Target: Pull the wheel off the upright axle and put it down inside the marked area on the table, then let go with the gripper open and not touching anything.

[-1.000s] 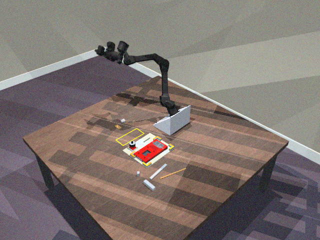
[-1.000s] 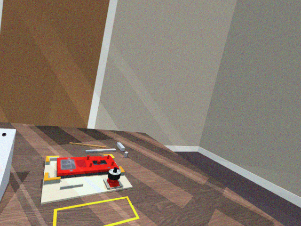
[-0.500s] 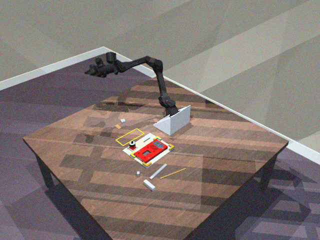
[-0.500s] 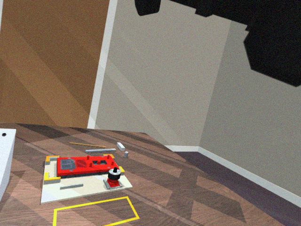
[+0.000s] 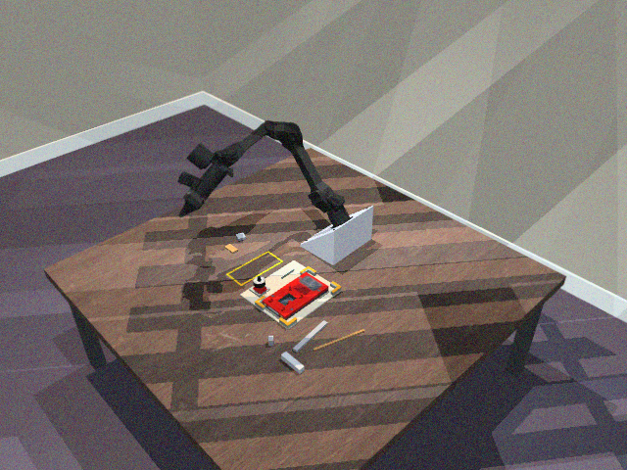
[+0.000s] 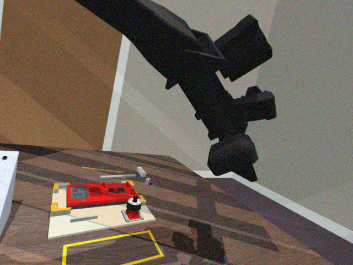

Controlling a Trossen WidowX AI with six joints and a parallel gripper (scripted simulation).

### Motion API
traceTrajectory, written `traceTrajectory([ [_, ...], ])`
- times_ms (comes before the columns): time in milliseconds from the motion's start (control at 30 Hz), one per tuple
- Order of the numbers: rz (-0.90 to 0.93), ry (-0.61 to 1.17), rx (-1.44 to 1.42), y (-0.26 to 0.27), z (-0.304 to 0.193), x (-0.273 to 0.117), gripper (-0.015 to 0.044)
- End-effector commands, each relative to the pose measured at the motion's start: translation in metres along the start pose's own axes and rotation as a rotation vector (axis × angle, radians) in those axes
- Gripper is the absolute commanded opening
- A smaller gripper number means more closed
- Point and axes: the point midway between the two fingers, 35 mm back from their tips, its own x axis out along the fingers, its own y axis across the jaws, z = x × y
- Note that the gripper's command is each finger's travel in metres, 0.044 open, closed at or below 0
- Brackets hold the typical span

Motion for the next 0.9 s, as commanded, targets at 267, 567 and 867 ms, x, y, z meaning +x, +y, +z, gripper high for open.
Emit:
traceTrajectory([
  [267,-0.007,0.562,-0.461,0.067,-0.181,0.001,0.03],
  [567,-0.084,0.849,-0.808,0.067,-0.266,-0.033,0.03],
  [867,-0.084,0.849,-0.808,0.07,-0.271,-0.037,0.03],
])
